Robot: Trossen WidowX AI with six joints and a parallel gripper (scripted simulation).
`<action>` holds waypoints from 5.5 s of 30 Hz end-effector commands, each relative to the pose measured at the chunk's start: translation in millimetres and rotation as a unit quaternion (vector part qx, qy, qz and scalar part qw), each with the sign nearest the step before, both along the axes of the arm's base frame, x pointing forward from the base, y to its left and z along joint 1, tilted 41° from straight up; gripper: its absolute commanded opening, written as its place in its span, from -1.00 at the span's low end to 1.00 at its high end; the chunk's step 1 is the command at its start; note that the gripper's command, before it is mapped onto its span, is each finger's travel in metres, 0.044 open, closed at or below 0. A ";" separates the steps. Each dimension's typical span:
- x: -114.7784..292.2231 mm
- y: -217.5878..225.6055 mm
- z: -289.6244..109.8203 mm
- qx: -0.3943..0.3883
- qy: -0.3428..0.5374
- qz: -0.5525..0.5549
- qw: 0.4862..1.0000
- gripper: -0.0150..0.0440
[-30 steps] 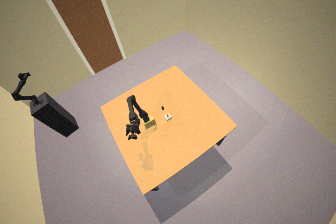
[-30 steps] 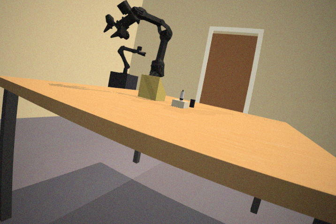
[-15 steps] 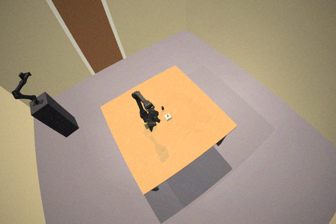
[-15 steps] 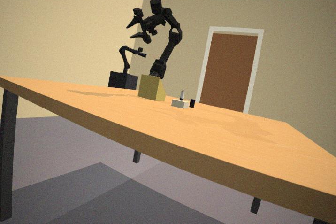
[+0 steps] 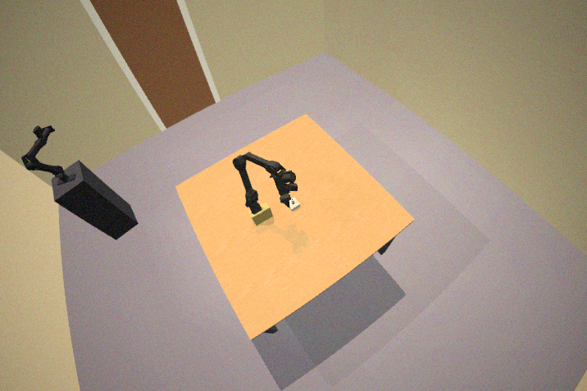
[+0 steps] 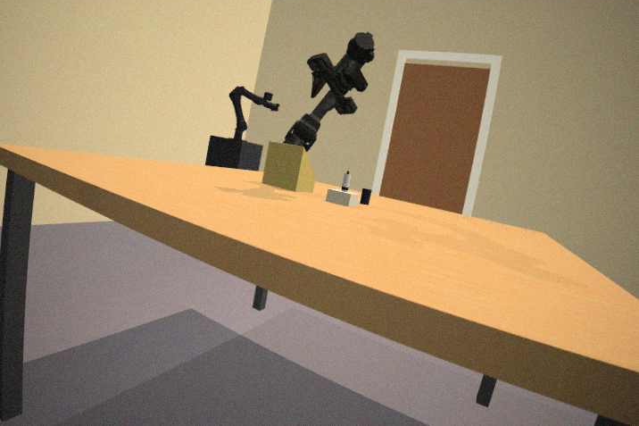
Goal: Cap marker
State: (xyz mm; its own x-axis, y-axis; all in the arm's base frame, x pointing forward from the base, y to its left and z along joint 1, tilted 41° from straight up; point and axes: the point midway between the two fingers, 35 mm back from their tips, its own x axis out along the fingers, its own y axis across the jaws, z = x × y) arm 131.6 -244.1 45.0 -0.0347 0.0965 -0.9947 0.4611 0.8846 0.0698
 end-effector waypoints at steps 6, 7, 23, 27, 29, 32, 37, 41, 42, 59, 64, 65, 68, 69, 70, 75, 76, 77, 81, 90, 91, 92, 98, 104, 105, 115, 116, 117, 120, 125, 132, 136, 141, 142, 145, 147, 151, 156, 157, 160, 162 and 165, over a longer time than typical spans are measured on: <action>94.0 120.7 22.6 0.147 -0.077 -0.086 0.982 0.35; 100.1 134.9 26.2 0.166 -0.078 -0.094 0.979 0.35; 128.0 235.6 57.0 0.303 -0.040 -0.147 0.941 0.35; 132.3 250.8 39.0 0.303 -0.040 -0.147 0.941 0.35; 133.6 258.2 30.8 0.303 -0.040 -0.147 0.941 0.35; 133.6 258.2 30.8 0.303 -0.040 -0.147 0.941 0.35; 137.1 267.0 20.7 0.304 -0.040 -0.147 0.940 0.35; 137.4 267.9 19.8 0.304 -0.040 -0.147 0.940 0.35; 137.5 268.1 19.4 0.304 -0.040 -0.147 0.940 0.35; 143.0 283.7 0.1 0.303 -0.040 -0.146 0.941 0.35; 144.4 288.9 -6.0 0.303 -0.040 -0.147 0.941 0.35; 144.6 290.0 -7.2 0.303 -0.040 -0.147 0.941 0.35; 145.3 293.3 -10.8 0.304 -0.040 -0.147 0.941 0.35; 145.5 294.3 -11.9 0.304 -0.040 -0.147 0.940 0.35; 145.7 295.4 -13.1 0.304 -0.040 -0.147 0.940 0.35; 146.5 300.8 -18.7 0.305 -0.041 -0.147 0.940 0.35; 146.6 301.3 -19.2 0.305 -0.041 -0.147 0.940 0.35; 146.6 301.5 -19.4 0.305 -0.041 -0.147 0.940 0.35; 146.4 301.7 -19.2 0.305 -0.041 -0.147 0.940 0.09; 146.4 301.7 -19.2 0.305 -0.041 -0.147 0.940 -0.18; 146.4 301.7 -19.2 0.305 -0.041 -0.147 0.940 -0.21; 146.4 301.4 -18.9 0.305 -0.041 -0.147 0.940 -0.29; 145.7 291.7 -9.2 0.304 -0.041 -0.147 0.940 -0.49; 143.9 281.1 2.3 0.303 -0.041 -0.147 0.941 -0.49; 143.5 279.4 4.3 0.303 -0.041 -0.147 0.941 -0.49; 138.1 263.0 24.4 0.303 -0.040 -0.147 0.941 -0.49; 137.8 262.2 25.4 0.304 -0.040 -0.147 0.941 -0.49; 137.7 261.9 25.8 0.304 -0.040 -0.147 0.940 -0.49; 137.9 257.0 23.9 0.302 -0.041 -0.148 0.941 -0.49; 137.8 240.5 17.7 0.297 -0.041 -0.149 0.942 -0.49; 135.7 217.7 9.0 0.292 -0.041 -0.150 0.944 -0.49; 133.4 204.9 4.0 0.290 -0.041 -0.151 0.944 -0.49; 129.6 189.1 -2.2 0.289 -0.040 -0.151 0.944 -0.49; 128.7 186.0 -3.4 0.289 -0.040 -0.151 0.945 -0.49; 125.8 176.8 -7.1 0.289 -0.040 -0.151 0.945 -0.49; 123.6 170.7 -9.6 0.289 -0.040 -0.151 0.944 -0.49; 118.7 158.9 -14.5 0.291 -0.039 -0.150 0.944 -0.49; 111.7 144.6 -20.6 0.293 -0.039 -0.149 0.944 -0.49; 110.2 141.8 -21.8 0.294 -0.039 -0.149 0.943 -0.49; 105.4 133.6 -25.4 0.296 -0.039 -0.148 0.943 -0.49; 102.0 128.3 -27.8 0.298 -0.040 -0.148 0.942 -0.49; 99.4 124.4 -29.5 0.299 -0.040 -0.148 0.942 -0.49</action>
